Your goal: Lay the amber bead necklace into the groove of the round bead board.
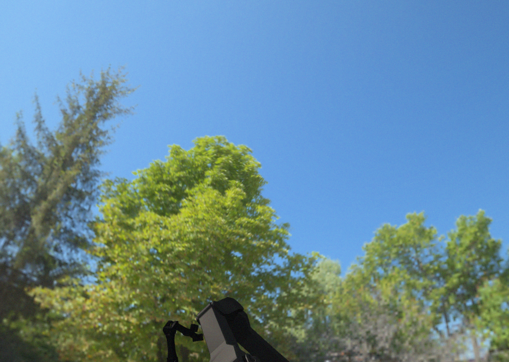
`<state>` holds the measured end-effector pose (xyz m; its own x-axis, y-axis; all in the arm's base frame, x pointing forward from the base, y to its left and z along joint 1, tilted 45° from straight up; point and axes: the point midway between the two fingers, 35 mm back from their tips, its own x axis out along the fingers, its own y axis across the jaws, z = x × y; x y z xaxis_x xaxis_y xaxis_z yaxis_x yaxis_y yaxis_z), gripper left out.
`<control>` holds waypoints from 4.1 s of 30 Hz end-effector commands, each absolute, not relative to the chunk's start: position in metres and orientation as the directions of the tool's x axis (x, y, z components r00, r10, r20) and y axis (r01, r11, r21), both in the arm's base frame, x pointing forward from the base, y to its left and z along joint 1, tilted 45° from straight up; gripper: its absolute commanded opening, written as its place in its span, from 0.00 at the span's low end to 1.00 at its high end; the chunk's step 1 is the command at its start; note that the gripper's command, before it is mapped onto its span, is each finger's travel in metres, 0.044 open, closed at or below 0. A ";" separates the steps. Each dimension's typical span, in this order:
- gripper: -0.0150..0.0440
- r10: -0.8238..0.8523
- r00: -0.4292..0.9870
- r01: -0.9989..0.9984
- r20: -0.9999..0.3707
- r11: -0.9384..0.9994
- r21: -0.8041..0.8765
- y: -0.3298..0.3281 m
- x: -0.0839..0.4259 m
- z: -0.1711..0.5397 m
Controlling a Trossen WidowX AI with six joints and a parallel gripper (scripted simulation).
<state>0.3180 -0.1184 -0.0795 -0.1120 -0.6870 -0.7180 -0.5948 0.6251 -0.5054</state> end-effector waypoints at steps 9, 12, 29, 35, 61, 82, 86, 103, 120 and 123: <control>0.25 -0.687 -0.112 -0.594 -0.718 0.625 -0.506 -0.118 0.318 -0.079; 0.25 -0.687 -0.112 -0.594 -0.718 0.625 -0.506 -0.118 0.318 -0.079; 0.25 -0.690 -0.115 -0.598 -0.715 0.623 -0.505 -0.110 0.321 -0.085; 0.30 -0.689 -0.110 -0.595 -0.716 0.623 -0.508 -0.111 0.323 -0.086; 1.00 -0.690 -0.115 -0.598 -0.715 0.623 -0.505 -0.107 0.322 -0.083; 0.69 -0.690 -0.116 -0.549 -0.715 0.644 -0.533 -0.114 0.295 -0.051; 0.51 -0.690 -0.117 -0.512 -0.714 0.658 -0.552 -0.119 0.272 -0.031; 0.46 -0.688 -0.110 -0.446 -0.717 0.679 -0.583 -0.130 0.233 -0.014; 0.46 -0.691 -0.117 -0.449 -0.714 0.678 -0.582 -0.147 0.227 -0.031; 0.46 -0.691 -0.119 -0.450 -0.713 0.677 -0.582 -0.150 0.226 -0.034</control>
